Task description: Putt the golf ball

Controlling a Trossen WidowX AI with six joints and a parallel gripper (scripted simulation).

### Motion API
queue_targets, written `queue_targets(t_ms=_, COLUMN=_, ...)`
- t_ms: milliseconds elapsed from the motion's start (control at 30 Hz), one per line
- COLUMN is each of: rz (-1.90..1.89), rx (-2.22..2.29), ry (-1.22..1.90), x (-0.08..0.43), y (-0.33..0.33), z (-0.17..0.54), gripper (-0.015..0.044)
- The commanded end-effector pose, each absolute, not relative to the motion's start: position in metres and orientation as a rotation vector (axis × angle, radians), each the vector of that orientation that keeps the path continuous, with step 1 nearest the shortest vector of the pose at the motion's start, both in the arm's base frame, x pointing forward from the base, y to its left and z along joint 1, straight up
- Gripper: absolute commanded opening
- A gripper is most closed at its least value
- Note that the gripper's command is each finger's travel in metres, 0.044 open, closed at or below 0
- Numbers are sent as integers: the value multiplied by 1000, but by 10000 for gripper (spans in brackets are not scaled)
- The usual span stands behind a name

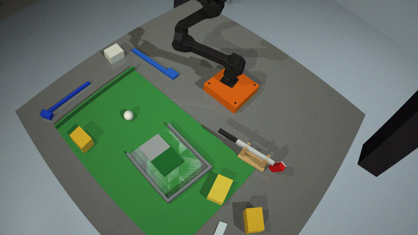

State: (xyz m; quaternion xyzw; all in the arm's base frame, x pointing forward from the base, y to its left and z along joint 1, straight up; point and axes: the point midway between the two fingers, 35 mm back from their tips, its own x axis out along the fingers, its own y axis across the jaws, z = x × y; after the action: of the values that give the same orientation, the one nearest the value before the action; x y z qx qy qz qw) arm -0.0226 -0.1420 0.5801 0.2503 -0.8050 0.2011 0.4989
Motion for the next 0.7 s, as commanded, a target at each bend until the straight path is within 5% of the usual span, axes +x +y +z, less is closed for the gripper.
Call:
queue_targets(t_ms=0, rz=598, rx=432, ry=-1918, x=-42, y=-91, z=591, gripper=440)
queue_targets(t_ms=667, rz=996, rx=-466, ry=-1452, x=-13, y=179, z=539, gripper=440)
